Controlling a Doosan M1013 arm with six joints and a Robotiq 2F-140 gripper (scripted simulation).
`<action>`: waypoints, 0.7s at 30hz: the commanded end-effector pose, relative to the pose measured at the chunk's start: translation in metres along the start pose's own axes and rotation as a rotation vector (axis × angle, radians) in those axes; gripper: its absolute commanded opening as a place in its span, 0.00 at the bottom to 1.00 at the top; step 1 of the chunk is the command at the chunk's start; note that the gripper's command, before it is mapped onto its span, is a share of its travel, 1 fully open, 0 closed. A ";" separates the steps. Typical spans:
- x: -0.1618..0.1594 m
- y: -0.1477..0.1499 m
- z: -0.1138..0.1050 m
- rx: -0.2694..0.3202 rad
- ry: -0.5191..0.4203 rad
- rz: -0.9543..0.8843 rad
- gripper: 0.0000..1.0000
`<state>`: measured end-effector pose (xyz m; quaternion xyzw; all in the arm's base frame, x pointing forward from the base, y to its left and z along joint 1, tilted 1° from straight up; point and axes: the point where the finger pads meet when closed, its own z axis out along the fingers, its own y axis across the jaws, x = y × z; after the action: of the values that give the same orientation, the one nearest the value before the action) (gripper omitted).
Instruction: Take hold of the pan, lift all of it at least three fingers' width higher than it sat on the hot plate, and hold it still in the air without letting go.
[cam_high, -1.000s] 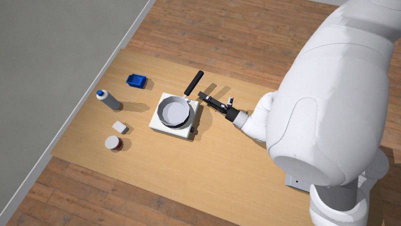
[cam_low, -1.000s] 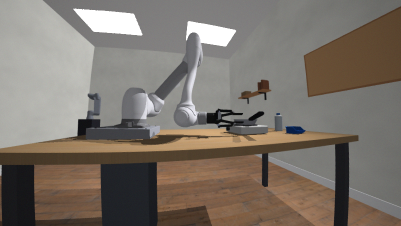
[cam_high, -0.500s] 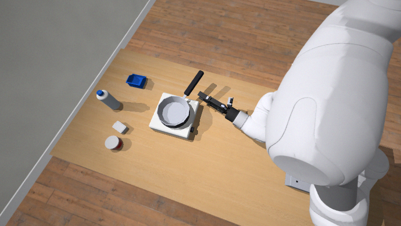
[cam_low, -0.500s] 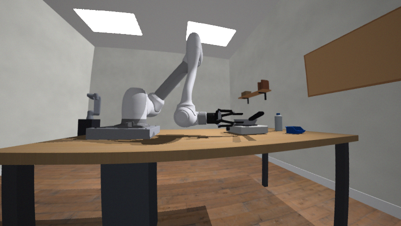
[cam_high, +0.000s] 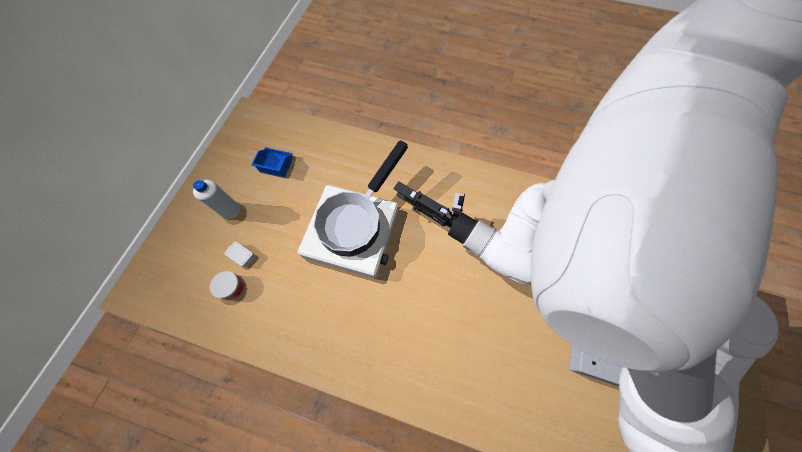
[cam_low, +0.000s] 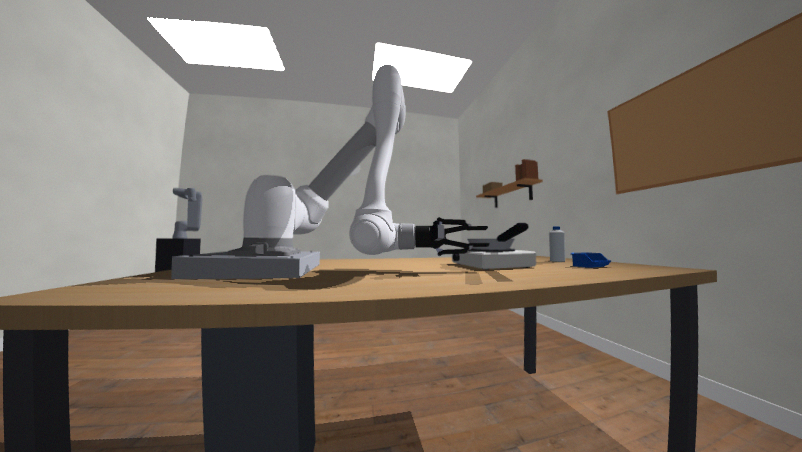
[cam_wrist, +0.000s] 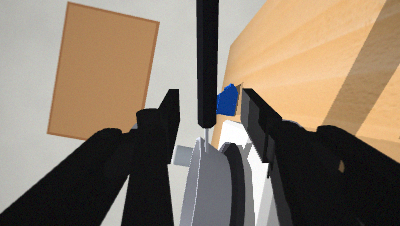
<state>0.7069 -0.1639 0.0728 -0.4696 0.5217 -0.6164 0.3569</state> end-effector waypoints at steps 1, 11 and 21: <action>0.000 -0.001 0.002 0.001 0.000 0.000 0.41; 0.000 -0.001 0.012 0.001 0.000 0.000 0.41; 0.000 -0.001 0.023 0.001 0.000 0.000 0.41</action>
<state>0.7257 -0.1700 0.0732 -0.4696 0.5216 -0.6164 0.3569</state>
